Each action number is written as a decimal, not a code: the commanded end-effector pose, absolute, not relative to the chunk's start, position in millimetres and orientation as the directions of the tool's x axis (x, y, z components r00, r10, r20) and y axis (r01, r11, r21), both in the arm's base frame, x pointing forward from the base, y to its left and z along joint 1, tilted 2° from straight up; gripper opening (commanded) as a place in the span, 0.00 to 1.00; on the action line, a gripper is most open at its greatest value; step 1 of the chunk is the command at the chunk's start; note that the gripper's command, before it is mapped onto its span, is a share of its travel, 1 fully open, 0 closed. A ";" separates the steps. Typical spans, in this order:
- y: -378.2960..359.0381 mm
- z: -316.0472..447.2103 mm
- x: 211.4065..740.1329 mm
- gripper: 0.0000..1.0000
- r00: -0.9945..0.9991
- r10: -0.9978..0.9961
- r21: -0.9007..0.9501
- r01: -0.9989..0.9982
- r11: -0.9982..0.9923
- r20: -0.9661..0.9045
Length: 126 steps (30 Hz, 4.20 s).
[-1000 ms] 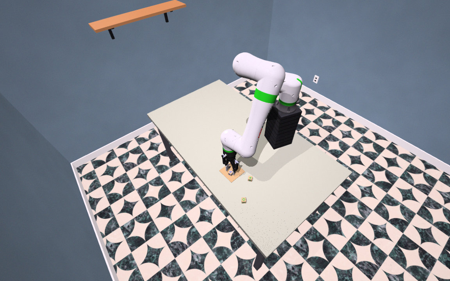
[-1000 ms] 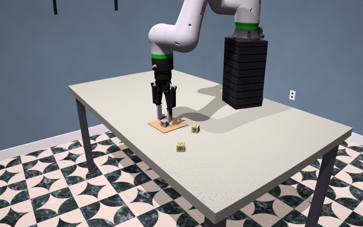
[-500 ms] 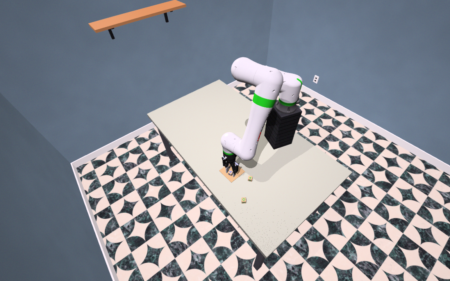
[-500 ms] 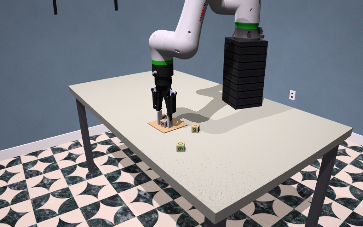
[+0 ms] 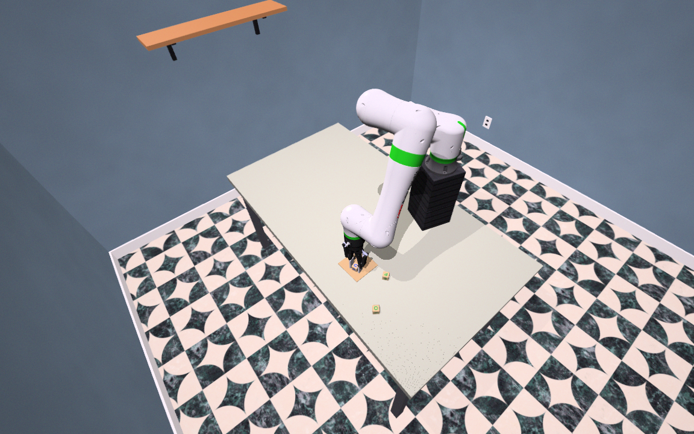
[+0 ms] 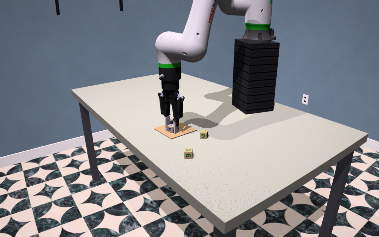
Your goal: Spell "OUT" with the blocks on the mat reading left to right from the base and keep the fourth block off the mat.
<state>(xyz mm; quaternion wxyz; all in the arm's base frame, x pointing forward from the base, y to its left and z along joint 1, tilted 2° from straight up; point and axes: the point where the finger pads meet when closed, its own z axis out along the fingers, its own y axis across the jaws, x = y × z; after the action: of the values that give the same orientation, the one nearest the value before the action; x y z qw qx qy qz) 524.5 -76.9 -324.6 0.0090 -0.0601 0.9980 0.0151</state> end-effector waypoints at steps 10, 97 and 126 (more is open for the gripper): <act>-77.0 -324.5 524.6 0.28 -0.993 -0.120 0.029 -0.120 0.992 -0.020; -82.1 -224.6 518.1 0.16 -0.974 0.227 0.034 0.227 0.973 -0.009; -86.4 -224.7 506.8 0.16 -0.512 0.859 0.030 0.859 0.512 0.018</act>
<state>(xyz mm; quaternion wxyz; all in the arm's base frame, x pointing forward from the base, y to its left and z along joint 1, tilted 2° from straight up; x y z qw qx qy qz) 508.1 -85.8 -224.9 -0.0027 0.4454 0.8950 0.0247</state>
